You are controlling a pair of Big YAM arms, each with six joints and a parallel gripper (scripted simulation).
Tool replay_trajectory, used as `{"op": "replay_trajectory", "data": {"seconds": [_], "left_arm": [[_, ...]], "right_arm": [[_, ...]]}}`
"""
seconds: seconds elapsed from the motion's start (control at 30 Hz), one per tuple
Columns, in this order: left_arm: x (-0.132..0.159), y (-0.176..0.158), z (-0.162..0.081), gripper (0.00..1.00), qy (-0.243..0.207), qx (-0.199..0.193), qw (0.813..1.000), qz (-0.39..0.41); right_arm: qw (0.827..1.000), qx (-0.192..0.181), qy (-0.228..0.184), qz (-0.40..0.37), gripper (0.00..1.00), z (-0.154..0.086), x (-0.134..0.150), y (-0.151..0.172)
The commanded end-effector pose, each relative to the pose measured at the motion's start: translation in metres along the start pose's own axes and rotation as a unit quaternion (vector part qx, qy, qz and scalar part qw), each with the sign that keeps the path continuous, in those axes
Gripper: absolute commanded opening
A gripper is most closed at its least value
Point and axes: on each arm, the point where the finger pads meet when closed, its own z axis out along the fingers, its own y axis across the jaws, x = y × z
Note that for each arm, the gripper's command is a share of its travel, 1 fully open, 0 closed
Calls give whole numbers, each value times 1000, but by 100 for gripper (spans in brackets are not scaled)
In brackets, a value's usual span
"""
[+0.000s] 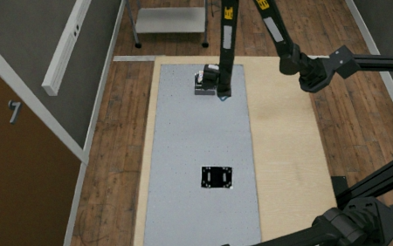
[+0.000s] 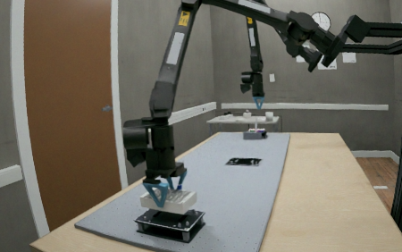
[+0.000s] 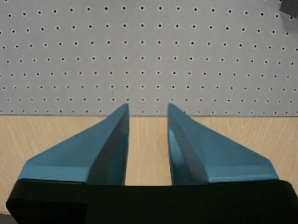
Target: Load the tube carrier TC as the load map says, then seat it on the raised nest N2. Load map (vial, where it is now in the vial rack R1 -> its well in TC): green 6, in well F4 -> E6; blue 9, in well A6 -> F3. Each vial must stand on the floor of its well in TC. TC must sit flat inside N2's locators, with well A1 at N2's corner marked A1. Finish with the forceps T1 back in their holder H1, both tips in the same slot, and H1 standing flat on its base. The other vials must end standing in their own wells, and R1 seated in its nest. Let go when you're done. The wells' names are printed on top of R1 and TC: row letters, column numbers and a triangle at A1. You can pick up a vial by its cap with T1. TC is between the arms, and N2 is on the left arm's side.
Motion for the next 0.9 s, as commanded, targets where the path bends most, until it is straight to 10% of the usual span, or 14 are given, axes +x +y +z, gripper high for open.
{"op": "replay_trajectory", "data": {"seconds": [0.0, 0.87], "left_arm": [[-7, -4, 9, 0, -2, 4, 1000, 0], [-8, 5, 8, 0, -1, -1, 1000, -3]], "right_arm": [[1000, 1, -3, 4, 24, -1, -2, -1], [1000, 1, -3, 4, 24, -1, -2, -1]]}}
